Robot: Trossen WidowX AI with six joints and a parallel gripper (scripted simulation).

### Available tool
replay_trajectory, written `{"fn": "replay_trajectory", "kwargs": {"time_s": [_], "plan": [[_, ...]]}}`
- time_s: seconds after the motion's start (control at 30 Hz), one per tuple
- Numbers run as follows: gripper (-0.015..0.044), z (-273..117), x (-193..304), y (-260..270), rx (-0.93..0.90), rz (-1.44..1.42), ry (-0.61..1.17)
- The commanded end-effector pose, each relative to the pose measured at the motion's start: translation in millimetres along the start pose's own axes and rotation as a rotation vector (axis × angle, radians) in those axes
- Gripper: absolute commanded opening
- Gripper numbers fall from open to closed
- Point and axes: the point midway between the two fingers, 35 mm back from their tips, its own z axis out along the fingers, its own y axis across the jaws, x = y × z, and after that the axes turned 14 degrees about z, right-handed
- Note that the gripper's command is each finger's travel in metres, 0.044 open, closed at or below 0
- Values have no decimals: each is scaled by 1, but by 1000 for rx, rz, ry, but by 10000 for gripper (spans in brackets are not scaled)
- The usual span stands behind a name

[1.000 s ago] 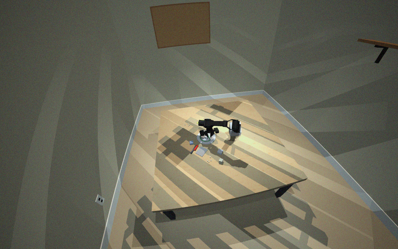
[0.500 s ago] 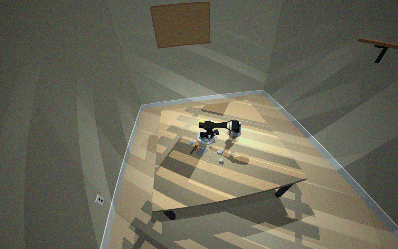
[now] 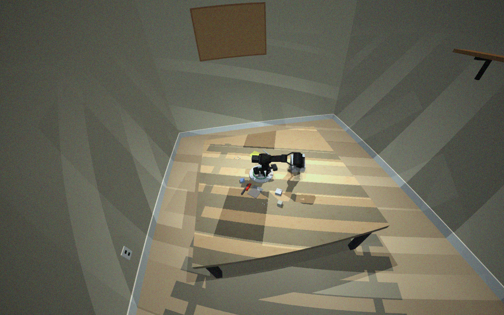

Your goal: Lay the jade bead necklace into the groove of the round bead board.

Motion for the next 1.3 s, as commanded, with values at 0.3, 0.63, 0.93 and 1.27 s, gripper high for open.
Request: {"fn": "replay_trajectory", "kwargs": {"time_s": [0.3, 0.63, 0.93, 1.27], "plan": [[0, 0, 0, 0, -1, 0, 0], [0, 0, 0, 0, -1, 0, 0], [0, -6, 0, -2, 6, 8, 4], [0, -6, 3, -13, 6, 8, 4]]}}
